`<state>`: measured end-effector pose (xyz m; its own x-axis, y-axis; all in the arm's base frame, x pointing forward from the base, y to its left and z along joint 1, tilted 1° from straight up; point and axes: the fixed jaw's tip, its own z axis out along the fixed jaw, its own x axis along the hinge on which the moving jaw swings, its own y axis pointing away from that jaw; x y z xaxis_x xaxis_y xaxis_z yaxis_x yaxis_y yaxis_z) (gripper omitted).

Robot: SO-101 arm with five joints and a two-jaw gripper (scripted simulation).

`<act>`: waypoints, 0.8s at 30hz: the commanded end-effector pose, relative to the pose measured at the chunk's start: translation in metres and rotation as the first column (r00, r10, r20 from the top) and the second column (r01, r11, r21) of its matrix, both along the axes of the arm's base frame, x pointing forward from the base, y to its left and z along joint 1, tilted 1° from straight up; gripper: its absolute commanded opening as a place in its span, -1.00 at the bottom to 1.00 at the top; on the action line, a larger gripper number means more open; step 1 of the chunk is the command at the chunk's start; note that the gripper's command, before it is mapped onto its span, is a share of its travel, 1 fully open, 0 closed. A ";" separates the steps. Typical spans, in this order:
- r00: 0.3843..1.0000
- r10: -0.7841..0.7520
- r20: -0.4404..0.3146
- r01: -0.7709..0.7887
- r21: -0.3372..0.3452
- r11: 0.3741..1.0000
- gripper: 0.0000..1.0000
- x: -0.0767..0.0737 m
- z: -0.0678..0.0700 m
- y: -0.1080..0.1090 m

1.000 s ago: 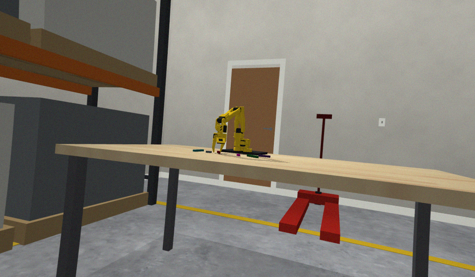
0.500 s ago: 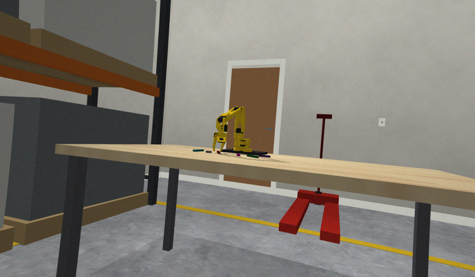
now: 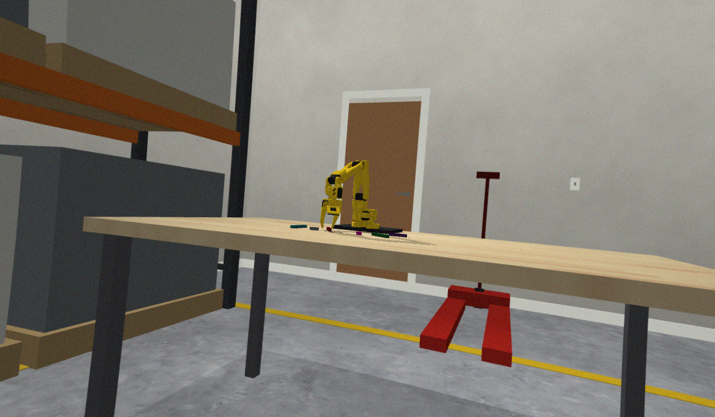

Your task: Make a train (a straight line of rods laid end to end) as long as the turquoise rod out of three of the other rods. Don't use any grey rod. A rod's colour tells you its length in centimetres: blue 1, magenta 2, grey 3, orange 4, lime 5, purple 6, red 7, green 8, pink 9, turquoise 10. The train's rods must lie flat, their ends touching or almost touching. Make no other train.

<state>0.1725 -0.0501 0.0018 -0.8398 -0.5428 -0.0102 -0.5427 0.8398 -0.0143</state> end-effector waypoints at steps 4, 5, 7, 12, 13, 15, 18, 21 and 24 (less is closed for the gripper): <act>1.000 -0.001 -0.001 0.001 0.002 1.000 -0.65 -0.002 0.003 0.002; 1.000 -0.001 -0.001 0.001 0.002 1.000 -0.65 -0.002 0.004 0.002; 1.000 -0.001 -0.001 0.001 0.002 1.000 -0.65 -0.002 0.006 0.002; 1.000 -0.001 -0.001 0.001 0.002 1.000 -0.65 -0.002 0.009 0.002; 1.000 -0.001 -0.001 0.001 0.002 1.000 -0.65 -0.002 0.010 0.002; 1.000 -0.001 -0.001 0.001 0.002 1.000 -0.65 -0.002 0.013 0.002; 1.000 -0.001 -0.001 0.001 0.002 1.000 -0.65 -0.002 0.016 0.002; 1.000 -0.001 -0.001 0.001 0.002 1.000 -0.65 -0.002 0.019 0.002; 1.000 -0.001 -0.001 0.001 0.002 1.000 -0.65 -0.002 0.021 0.002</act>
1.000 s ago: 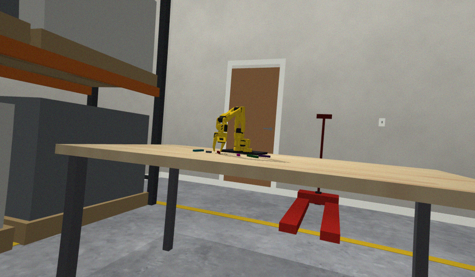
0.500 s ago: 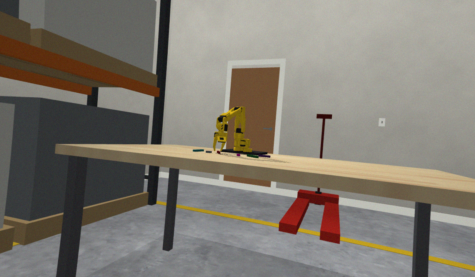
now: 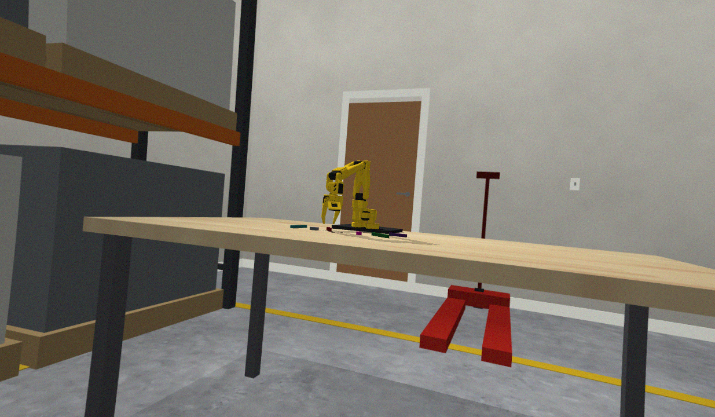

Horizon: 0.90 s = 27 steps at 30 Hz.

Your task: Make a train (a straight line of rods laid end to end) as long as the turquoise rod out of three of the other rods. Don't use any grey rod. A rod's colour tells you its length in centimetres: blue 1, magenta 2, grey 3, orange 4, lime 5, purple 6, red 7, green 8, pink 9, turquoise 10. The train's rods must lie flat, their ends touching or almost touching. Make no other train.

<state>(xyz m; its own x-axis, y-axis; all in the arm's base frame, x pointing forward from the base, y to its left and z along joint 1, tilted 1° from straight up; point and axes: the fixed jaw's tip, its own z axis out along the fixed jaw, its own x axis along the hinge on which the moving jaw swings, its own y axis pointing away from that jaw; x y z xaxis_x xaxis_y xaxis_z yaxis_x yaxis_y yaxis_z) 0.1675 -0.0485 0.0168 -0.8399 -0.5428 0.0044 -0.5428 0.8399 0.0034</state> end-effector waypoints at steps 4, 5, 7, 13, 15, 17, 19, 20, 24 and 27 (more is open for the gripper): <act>1.000 -0.001 0.020 0.001 -0.005 1.000 -0.65 0.003 0.006 0.001; 1.000 -0.001 0.020 0.001 -0.005 1.000 -0.65 0.003 0.007 0.001; 1.000 -0.001 0.020 0.001 -0.005 1.000 -0.65 0.003 0.007 0.001; 1.000 -0.001 0.020 0.001 -0.005 1.000 -0.65 0.003 0.008 0.001; 1.000 -0.001 0.020 0.001 -0.005 1.000 -0.65 0.003 0.010 0.001; 1.000 -0.001 0.020 0.001 -0.005 1.000 -0.65 0.003 0.013 0.001; 1.000 -0.001 0.020 0.001 -0.005 1.000 -0.65 0.003 0.016 0.001; 1.000 -0.001 0.020 0.001 -0.005 1.000 -0.65 0.003 0.016 0.001; 1.000 -0.001 0.020 0.001 -0.005 1.000 -0.65 0.003 0.022 0.000; 1.000 -0.001 0.020 0.001 -0.005 1.000 -0.65 0.003 0.027 0.000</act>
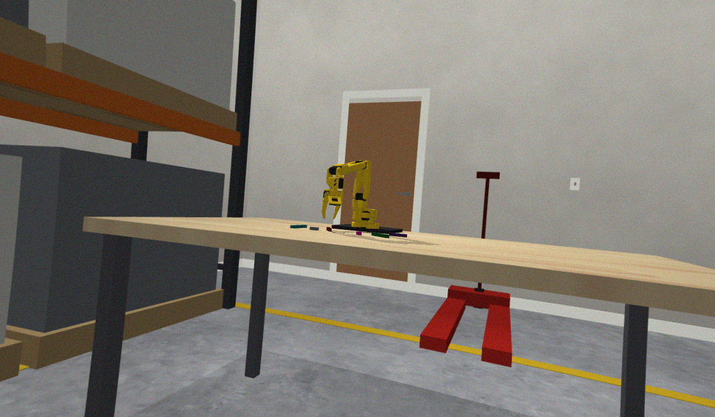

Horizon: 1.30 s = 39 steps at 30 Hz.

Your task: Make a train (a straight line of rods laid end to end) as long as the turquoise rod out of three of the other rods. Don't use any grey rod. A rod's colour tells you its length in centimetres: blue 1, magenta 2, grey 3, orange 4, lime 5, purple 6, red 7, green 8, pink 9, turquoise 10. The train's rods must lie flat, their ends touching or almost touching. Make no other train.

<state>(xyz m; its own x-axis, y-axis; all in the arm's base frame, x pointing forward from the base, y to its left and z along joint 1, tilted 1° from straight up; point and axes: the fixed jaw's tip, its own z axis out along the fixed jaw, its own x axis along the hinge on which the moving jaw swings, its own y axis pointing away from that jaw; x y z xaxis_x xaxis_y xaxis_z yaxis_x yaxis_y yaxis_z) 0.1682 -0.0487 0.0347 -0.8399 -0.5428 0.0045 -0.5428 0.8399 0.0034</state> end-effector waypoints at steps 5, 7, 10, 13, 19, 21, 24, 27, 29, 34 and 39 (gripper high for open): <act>1.000 -0.001 0.020 0.001 -0.005 1.000 -0.65 0.002 0.016 0.001; 1.000 -0.001 0.020 0.001 -0.005 1.000 -0.65 0.002 0.018 0.001; 1.000 -0.001 0.020 0.001 -0.005 1.000 -0.65 0.001 0.019 0.001; 1.000 -0.001 0.020 0.001 -0.005 1.000 -0.65 0.001 0.019 0.001; 1.000 -0.001 0.020 0.001 -0.005 1.000 -0.65 0.001 0.019 0.001; 1.000 -0.001 0.020 0.001 -0.005 1.000 -0.65 0.001 0.019 0.001; 1.000 -0.001 0.020 0.001 -0.005 1.000 -0.65 0.001 0.019 0.001; 1.000 -0.001 0.020 0.001 -0.005 1.000 -0.65 0.001 0.019 0.001; 1.000 -0.001 0.020 0.001 -0.005 1.000 -0.65 0.001 0.019 0.001; 1.000 -0.001 0.020 0.001 -0.005 1.000 -0.65 0.001 0.019 0.001; 1.000 -0.001 0.020 0.001 -0.005 1.000 -0.65 0.002 0.018 0.000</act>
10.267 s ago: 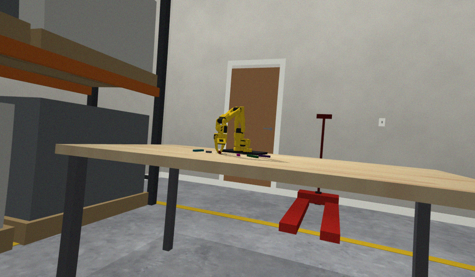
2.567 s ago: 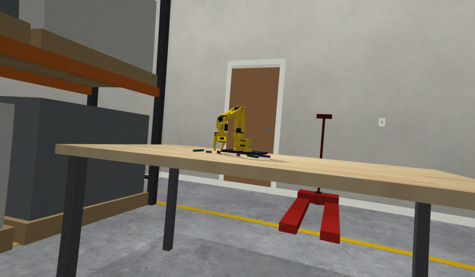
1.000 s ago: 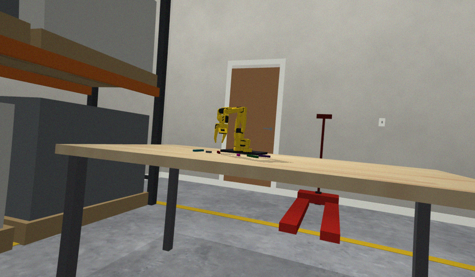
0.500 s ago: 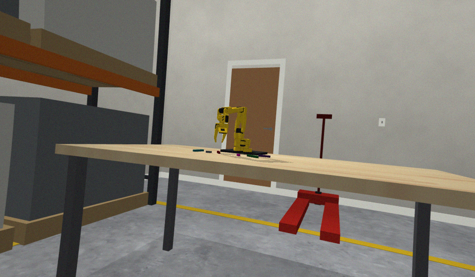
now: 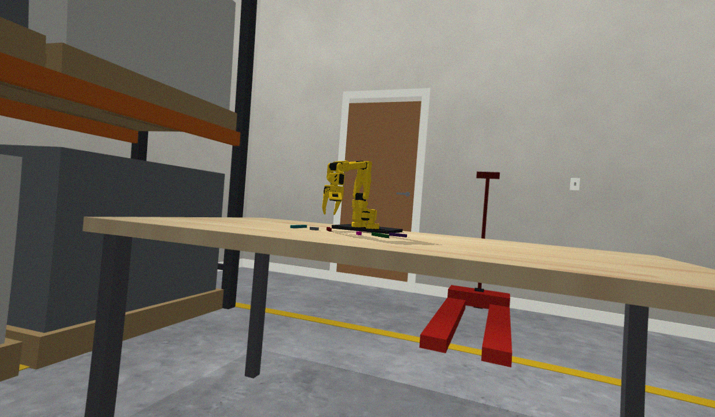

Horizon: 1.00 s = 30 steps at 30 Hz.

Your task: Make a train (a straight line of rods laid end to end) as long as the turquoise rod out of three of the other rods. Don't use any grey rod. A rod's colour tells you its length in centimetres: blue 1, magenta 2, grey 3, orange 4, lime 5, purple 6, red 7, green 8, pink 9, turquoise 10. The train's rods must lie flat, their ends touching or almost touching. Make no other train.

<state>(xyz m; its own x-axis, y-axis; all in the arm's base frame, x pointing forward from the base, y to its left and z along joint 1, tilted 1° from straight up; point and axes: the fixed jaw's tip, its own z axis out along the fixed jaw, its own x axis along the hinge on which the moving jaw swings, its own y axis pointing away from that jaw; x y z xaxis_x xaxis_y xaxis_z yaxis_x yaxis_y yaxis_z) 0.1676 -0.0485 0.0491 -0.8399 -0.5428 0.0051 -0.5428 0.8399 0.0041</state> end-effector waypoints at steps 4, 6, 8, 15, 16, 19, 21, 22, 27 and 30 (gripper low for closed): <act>1.000 -0.001 0.021 0.001 -0.005 1.000 -0.65 0.003 0.003 -0.001; 1.000 -0.001 0.021 0.001 -0.005 1.000 -0.65 0.003 0.003 -0.001; 1.000 -0.001 0.021 0.001 -0.005 1.000 -0.64 0.003 0.002 -0.001; 1.000 -0.001 0.021 0.002 -0.005 1.000 -0.63 0.004 0.000 -0.003; 1.000 -0.001 0.021 0.002 -0.005 1.000 -0.63 0.004 0.000 -0.003; 1.000 -0.001 0.021 0.002 -0.006 1.000 -0.63 0.004 0.000 -0.004; 1.000 -0.002 0.021 0.002 -0.006 1.000 -0.63 0.004 0.000 -0.004; 1.000 -0.002 0.021 0.002 -0.006 1.000 -0.63 0.004 0.000 -0.004; 1.000 -0.002 0.006 0.002 -0.001 1.000 -0.63 0.004 -0.004 -0.004; 1.000 -0.002 0.006 0.002 -0.001 1.000 -0.63 0.004 -0.004 -0.004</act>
<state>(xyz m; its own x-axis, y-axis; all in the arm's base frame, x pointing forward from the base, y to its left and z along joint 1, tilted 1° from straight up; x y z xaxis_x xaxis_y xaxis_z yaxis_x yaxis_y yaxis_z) 0.1699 -0.0503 0.0467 -0.8412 -0.5407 0.0013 -0.5407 0.8412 -0.0005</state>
